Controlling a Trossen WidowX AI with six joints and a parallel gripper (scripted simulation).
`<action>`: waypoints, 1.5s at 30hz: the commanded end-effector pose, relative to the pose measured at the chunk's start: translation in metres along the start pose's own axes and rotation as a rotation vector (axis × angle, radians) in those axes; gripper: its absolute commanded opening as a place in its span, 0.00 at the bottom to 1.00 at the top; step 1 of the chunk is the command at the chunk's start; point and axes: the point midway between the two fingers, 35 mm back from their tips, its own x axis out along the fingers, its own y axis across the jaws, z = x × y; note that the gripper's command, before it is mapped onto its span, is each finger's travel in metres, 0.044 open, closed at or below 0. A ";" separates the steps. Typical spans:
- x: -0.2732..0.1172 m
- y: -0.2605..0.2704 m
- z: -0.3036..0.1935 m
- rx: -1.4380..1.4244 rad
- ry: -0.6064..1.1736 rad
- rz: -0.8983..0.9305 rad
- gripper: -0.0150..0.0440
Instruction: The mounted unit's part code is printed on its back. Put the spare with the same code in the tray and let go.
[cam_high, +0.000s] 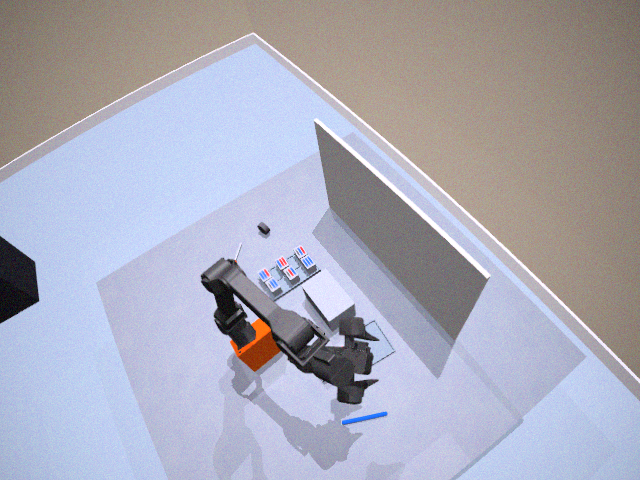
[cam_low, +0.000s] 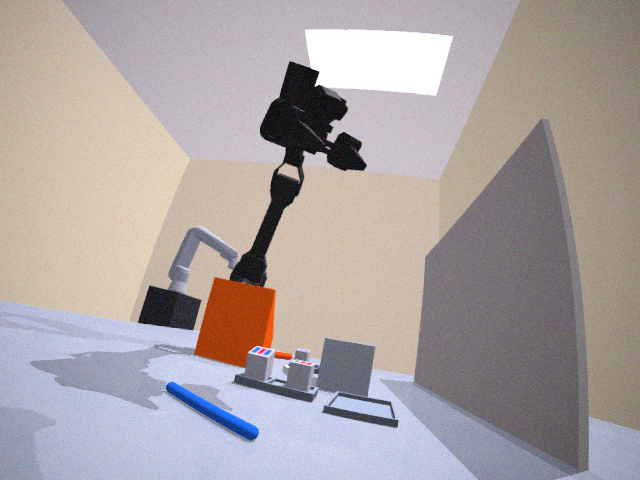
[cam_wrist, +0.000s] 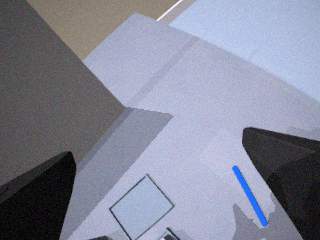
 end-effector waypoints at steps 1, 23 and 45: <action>0.029 0.062 -0.016 -0.144 0.149 0.005 1.00; 0.095 0.292 -0.212 -0.758 0.870 0.046 1.00; 0.089 0.197 -0.187 -0.360 0.815 -0.165 1.00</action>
